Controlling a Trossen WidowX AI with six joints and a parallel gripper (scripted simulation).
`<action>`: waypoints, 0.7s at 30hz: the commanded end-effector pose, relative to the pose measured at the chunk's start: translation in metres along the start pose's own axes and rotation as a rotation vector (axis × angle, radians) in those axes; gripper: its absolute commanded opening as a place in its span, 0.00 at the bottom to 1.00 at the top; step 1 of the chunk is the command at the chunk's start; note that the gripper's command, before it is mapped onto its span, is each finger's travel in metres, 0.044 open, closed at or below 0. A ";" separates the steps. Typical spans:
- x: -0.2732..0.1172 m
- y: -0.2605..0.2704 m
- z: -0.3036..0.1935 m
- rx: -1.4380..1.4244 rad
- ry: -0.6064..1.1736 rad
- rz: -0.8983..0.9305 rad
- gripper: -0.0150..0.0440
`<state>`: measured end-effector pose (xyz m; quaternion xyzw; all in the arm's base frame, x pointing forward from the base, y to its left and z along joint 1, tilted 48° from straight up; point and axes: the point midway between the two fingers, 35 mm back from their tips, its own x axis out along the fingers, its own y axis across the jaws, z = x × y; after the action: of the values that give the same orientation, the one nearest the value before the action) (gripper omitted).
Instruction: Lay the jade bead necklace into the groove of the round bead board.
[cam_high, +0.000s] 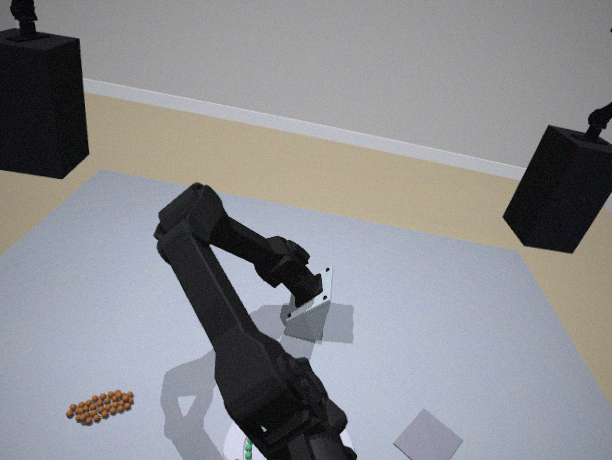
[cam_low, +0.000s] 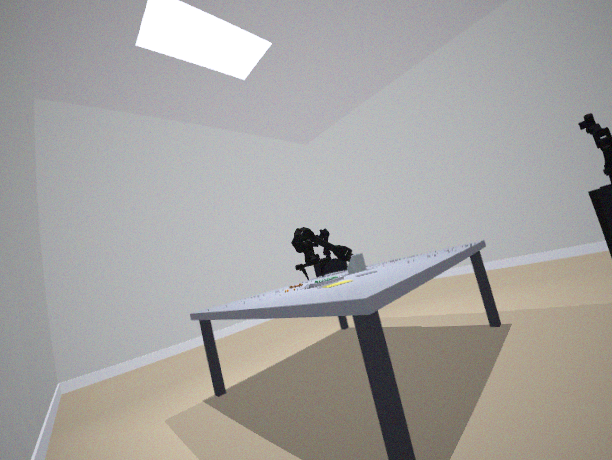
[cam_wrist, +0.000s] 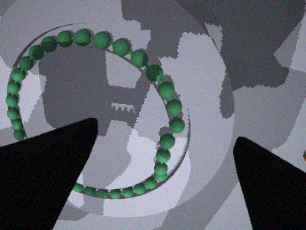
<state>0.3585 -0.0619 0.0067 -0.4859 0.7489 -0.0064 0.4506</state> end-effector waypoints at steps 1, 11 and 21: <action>-0.021 -0.005 -0.004 0.041 -0.021 -0.011 0.64; -0.010 -0.006 -0.002 0.045 -0.026 -0.013 0.46; 0.001 -0.006 -0.002 0.044 -0.024 -0.013 0.46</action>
<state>0.3623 -0.0632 0.0131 -0.4788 0.7393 -0.0206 0.4731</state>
